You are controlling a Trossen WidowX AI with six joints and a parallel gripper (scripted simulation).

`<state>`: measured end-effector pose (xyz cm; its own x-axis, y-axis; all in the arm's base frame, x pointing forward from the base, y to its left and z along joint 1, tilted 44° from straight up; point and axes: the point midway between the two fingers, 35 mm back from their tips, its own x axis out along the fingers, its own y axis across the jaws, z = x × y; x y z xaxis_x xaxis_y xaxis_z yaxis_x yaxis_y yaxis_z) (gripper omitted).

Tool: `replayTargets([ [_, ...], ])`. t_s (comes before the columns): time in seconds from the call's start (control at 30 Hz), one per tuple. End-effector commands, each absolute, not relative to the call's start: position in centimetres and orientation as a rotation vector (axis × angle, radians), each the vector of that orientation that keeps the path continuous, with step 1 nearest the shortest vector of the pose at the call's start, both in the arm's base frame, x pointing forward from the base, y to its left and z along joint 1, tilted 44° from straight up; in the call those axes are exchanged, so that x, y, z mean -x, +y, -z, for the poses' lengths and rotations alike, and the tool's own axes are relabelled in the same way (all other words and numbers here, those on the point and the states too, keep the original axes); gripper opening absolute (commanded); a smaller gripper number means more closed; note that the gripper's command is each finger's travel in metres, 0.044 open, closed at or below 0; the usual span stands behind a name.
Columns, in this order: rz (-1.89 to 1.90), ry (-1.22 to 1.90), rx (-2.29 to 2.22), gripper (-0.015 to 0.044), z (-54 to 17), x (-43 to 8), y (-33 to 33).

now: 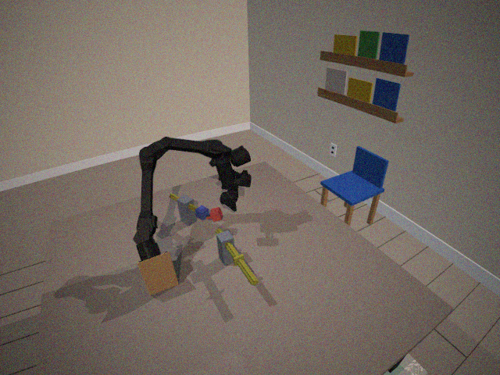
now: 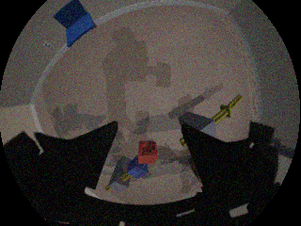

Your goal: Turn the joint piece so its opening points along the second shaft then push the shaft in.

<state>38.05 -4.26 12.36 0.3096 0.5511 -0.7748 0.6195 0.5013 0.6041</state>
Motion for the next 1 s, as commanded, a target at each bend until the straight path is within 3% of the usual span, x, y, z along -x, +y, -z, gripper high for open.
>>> replayTargets([
  [0.0,0.067,1.35,-1.137,0.044,-10.8,-38.2,-2.8],
  [0.43,0.064,1.349,-1.141,0.044,-8.3,-38.3,0.0],
  [0.97,0.063,1.352,-1.143,0.044,-10.4,-33.6,3.2],
])
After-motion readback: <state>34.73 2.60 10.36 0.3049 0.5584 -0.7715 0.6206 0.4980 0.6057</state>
